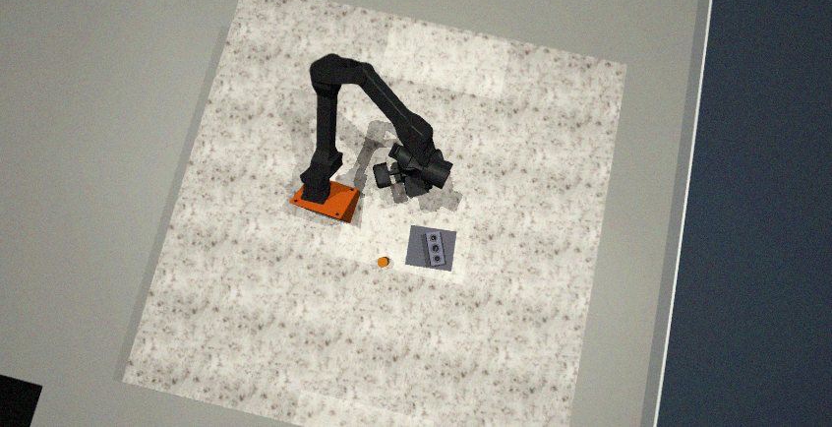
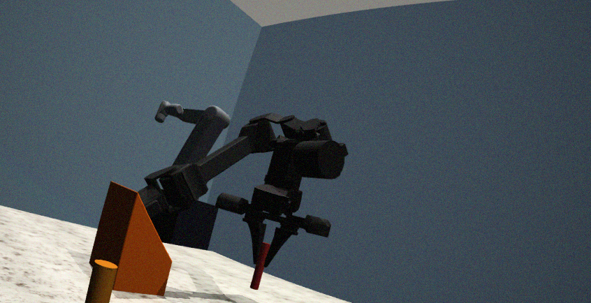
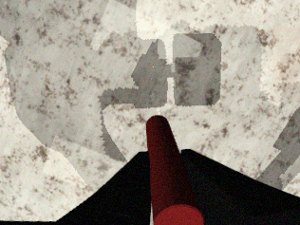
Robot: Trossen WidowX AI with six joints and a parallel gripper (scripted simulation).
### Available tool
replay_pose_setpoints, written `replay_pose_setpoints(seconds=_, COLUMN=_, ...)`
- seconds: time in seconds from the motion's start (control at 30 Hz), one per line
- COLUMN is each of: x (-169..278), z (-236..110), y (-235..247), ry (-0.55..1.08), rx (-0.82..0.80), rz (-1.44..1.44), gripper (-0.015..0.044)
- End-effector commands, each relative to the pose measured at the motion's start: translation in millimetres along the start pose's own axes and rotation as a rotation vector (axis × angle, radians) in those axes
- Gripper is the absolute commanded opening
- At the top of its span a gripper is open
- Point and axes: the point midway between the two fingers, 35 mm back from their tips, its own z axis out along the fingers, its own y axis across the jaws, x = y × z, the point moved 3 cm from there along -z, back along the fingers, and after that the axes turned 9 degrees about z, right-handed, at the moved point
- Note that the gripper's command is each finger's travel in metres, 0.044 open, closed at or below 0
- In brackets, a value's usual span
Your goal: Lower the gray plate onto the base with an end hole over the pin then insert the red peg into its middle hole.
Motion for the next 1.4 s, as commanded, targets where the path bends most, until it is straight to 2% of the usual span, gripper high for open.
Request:
replay_pose_setpoints(seconds=0.0, x=-6, z=-1, y=4, ry=-0.001, rx=0.002, rz=0.005, gripper=0.0)
replay_pose_setpoints(seconds=1.37, x=-117, z=-11, y=53, ry=-0.018, rx=-0.004, rz=0.005, gripper=0.0)
